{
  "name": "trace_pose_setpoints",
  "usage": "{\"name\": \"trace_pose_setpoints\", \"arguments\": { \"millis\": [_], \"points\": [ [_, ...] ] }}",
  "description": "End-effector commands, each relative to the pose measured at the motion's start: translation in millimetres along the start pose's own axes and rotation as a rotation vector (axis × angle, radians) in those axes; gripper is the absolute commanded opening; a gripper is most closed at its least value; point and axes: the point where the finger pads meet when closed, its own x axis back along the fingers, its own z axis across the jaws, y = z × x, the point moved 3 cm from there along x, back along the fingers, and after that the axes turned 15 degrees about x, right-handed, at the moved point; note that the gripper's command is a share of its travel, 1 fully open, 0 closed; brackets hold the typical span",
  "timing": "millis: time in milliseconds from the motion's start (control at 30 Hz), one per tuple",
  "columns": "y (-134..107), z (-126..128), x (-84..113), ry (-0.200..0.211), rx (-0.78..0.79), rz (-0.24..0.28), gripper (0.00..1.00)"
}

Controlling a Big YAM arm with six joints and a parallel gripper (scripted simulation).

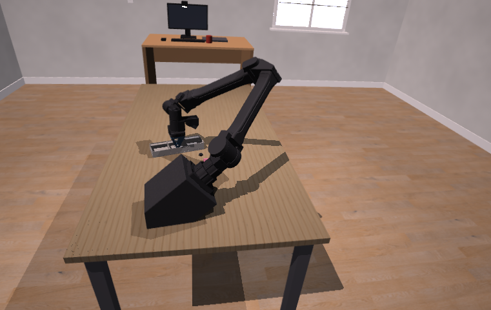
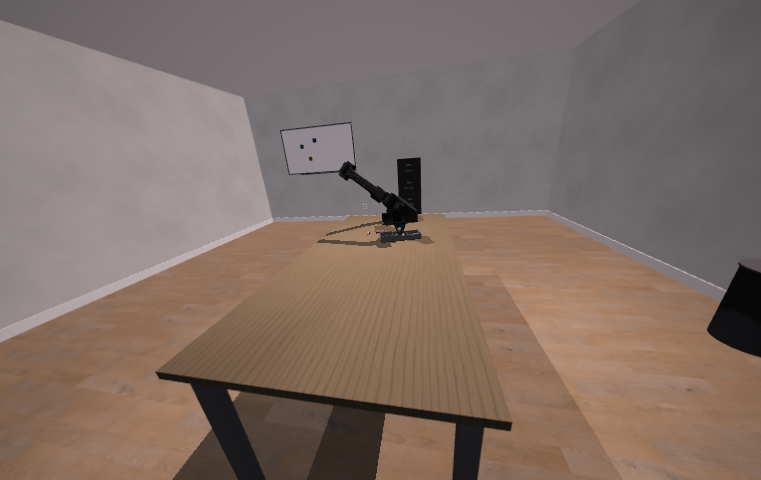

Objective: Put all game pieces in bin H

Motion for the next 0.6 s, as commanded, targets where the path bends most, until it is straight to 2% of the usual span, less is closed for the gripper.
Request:
{"name": "trace_pose_setpoints", "arguments": {
  "millis": [0,233,267,567],
  "points": [
    [3.8,8.6,9.2,0.024,-0.002,-0.008,0.20],
    [4.3,8.1,9.0,0.024,-0.002,-0.008,0.20],
    [4.3,8.1,9.0,0.024,-0.002,-0.008,0.30],
    [4.4,7.8,8.9,0.024,-0.002,-0.008,0.30]
  ]
}}
